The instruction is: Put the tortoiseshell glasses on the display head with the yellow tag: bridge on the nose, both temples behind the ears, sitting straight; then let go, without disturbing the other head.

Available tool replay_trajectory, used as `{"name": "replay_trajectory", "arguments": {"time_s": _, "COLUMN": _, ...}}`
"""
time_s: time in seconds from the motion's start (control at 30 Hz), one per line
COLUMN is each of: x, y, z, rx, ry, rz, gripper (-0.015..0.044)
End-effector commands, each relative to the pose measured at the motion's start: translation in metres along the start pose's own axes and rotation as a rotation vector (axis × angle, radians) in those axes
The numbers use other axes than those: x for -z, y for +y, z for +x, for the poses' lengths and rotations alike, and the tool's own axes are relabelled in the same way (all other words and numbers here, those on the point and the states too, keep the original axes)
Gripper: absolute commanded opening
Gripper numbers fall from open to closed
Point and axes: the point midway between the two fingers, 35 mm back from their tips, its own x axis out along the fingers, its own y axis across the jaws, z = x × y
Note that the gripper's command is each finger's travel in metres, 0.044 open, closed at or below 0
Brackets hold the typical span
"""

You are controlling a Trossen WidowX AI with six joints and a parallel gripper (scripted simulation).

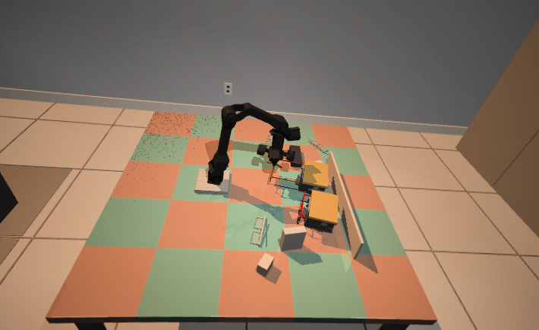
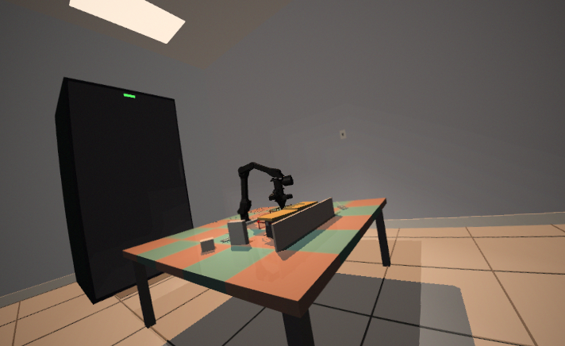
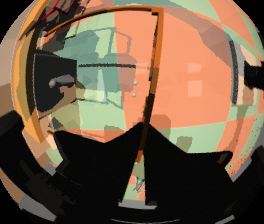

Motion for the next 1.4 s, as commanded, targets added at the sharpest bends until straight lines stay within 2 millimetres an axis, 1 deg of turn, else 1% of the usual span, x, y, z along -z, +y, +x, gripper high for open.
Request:
{"name": "replay_trajectory", "arguments": {"time_s": 0.0, "x": 0.0, "y": 0.007, "z": -0.001, "rx": 0.0, "ry": 0.003, "rz": -0.001, "gripper": 0.0}}
{"name": "replay_trajectory", "arguments": {"time_s": 1.37, "x": 0.0, "y": 0.065, "z": -0.001, "rx": -0.005, "ry": 0.002, "rz": -0.001, "gripper": 0.0}}
